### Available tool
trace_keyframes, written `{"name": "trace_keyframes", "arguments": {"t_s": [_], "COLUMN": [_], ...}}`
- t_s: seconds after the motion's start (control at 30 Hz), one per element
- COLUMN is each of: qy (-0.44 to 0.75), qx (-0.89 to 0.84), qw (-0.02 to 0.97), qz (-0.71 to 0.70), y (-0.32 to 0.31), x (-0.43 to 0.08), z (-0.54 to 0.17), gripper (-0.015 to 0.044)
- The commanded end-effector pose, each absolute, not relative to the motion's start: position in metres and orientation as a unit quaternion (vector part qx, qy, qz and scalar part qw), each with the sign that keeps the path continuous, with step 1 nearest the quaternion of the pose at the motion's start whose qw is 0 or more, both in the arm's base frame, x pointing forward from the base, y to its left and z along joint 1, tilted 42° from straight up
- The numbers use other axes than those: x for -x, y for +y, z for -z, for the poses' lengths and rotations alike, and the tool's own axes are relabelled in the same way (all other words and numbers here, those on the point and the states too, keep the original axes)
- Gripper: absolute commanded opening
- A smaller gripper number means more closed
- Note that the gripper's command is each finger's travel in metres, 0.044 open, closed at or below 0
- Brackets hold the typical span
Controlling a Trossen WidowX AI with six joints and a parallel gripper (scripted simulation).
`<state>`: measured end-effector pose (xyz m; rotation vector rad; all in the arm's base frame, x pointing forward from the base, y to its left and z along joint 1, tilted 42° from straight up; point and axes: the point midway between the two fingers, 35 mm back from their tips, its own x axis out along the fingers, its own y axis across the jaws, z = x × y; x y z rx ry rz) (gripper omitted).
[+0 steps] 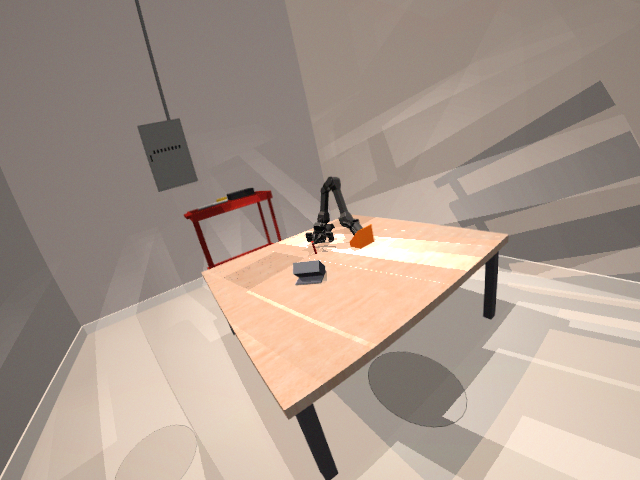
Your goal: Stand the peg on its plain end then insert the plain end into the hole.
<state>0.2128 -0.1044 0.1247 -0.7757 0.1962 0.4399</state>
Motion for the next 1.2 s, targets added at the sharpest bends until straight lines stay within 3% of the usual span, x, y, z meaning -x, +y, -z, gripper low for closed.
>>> {"name": "trace_keyframes", "arguments": {"t_s": [0.0,1.0,1.17], "qy": [0.095,0.07,0.068], "qx": [0.375,0.368,0.368], "qw": [0.898,0.901,0.901], "qz": [-0.212,-0.219,-0.22], "y": [-0.1064,-0.1091,-0.1073], "x": [-0.2118,-0.2084,-0.2092], "z": [-0.1233,-0.1223,-0.1238], "gripper": [0.0049,0.0049,0.013]}}
